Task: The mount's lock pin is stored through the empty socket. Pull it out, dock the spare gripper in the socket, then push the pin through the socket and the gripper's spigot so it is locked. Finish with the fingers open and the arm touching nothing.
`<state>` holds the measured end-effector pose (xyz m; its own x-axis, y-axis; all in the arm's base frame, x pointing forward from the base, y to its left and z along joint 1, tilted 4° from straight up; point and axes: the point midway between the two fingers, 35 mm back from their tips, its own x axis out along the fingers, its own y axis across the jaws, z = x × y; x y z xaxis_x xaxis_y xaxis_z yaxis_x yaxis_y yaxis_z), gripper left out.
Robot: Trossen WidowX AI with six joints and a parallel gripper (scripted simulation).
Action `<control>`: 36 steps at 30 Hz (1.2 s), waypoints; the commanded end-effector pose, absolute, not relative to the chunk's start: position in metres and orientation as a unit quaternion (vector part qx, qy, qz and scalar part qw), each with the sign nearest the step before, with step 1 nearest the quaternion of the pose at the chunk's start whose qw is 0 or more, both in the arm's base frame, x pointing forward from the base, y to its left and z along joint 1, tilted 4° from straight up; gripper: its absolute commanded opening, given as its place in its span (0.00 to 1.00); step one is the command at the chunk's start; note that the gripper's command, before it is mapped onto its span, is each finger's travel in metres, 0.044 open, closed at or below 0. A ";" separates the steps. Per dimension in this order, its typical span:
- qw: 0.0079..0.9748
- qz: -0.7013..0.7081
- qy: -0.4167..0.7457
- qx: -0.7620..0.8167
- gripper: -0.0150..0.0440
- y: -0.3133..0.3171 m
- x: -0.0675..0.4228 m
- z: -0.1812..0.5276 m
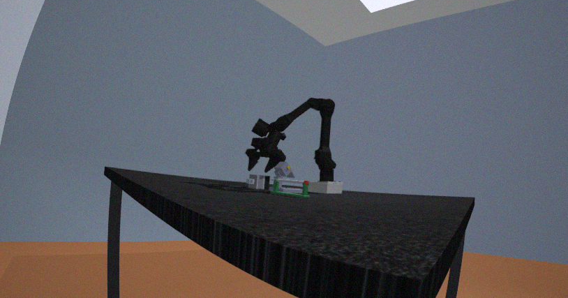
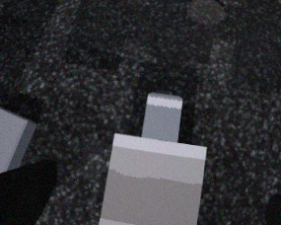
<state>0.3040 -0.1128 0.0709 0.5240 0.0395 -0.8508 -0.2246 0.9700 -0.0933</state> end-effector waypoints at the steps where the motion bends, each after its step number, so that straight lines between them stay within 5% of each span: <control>1: 0.866 0.080 0.484 -0.095 1.00 -0.113 0.304 0.061; 34: 0.866 0.080 0.484 -0.095 1.00 -0.114 0.304 0.014; 36: 0.866 0.080 0.484 -0.095 0.91 -0.114 0.304 0.014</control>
